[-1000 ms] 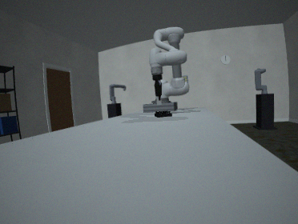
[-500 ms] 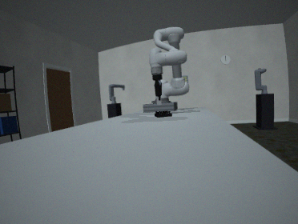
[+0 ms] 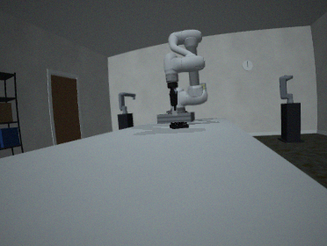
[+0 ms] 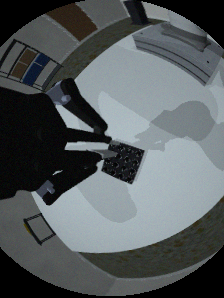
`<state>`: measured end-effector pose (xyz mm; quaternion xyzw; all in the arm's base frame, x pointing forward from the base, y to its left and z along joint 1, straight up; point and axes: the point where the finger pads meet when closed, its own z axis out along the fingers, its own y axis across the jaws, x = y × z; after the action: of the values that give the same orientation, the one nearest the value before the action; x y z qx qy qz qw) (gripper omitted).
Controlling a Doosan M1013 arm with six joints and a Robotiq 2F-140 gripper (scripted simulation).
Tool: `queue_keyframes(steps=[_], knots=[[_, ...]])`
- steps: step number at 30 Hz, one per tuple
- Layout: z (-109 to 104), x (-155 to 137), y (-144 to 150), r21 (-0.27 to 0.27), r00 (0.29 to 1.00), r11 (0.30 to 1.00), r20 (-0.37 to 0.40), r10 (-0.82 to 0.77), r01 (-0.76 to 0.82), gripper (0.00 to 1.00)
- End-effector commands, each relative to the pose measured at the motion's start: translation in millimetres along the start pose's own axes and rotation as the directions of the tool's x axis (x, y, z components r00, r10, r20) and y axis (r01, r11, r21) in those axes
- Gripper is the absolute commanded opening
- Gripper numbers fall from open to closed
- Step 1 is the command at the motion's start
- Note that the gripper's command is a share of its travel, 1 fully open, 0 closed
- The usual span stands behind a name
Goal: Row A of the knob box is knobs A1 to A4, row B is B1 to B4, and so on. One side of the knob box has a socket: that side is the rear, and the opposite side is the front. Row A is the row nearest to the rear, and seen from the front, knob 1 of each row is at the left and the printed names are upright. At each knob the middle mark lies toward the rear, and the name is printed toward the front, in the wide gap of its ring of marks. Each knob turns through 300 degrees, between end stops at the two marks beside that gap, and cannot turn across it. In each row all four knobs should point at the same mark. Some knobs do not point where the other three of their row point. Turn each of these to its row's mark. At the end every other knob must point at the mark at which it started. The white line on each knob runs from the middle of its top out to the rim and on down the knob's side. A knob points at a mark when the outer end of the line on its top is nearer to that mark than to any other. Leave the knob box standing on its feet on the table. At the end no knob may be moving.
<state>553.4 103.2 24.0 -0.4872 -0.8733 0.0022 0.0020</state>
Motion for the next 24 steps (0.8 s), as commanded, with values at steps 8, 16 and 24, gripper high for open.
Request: queue_keyframes(steps=[8, 16, 24], knots=[[6, 0, 0, 0.0, 1.0, 1.0, 0.0, 0.0, 0.0, 0.12], [14, 0, 0, 0.0, 1.0, 1.0, 0.0, 0.0, 0.0, 0.12], [24, 0, 0, 0.0, 1.0, 1.0, 0.0, 0.0, 0.0, 0.12]])
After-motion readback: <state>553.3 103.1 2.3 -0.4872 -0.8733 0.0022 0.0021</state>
